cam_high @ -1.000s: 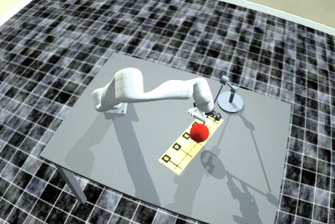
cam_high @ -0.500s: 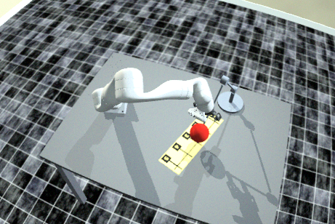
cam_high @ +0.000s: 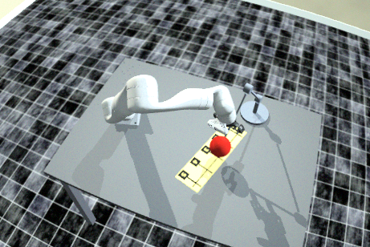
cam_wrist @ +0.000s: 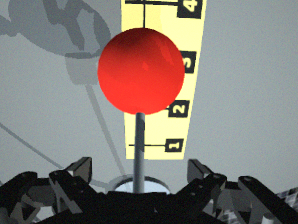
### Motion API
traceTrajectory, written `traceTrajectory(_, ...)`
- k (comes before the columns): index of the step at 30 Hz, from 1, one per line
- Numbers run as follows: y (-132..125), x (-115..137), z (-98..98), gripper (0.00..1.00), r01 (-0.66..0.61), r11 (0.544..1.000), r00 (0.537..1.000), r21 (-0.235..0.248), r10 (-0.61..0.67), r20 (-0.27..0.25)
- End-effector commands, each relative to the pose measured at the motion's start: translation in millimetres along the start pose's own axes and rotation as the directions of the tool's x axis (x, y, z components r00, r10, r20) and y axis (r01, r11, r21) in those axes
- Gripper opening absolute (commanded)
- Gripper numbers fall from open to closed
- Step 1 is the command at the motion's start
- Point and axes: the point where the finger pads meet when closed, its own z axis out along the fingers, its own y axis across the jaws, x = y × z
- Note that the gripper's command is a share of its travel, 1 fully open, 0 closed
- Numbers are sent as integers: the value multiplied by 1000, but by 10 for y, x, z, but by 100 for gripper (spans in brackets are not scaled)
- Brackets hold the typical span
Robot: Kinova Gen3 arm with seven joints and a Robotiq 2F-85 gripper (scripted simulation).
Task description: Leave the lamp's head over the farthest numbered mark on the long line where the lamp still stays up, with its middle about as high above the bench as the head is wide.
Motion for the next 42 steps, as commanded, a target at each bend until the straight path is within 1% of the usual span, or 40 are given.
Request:
traceTrajectory(1, -6, -11, -89, 100, 1, 1000, 1000, 3, -1, 3)
traceTrajectory(14, -6, -3, -652, 100, 1, 1000, 1000, 3, -1, 3)
traceTrajectory(16, -6, -3, -652, 100, 1, 1000, 1000, 3, -1, 3)
traceTrajectory(31, 12, 21, -1232, 100, 1, 1000, 1000, -7, -1, -7)
traceTrajectory(42, 22, 33, -1201, 100, 1, 1000, 1000, -11, -1, -12)
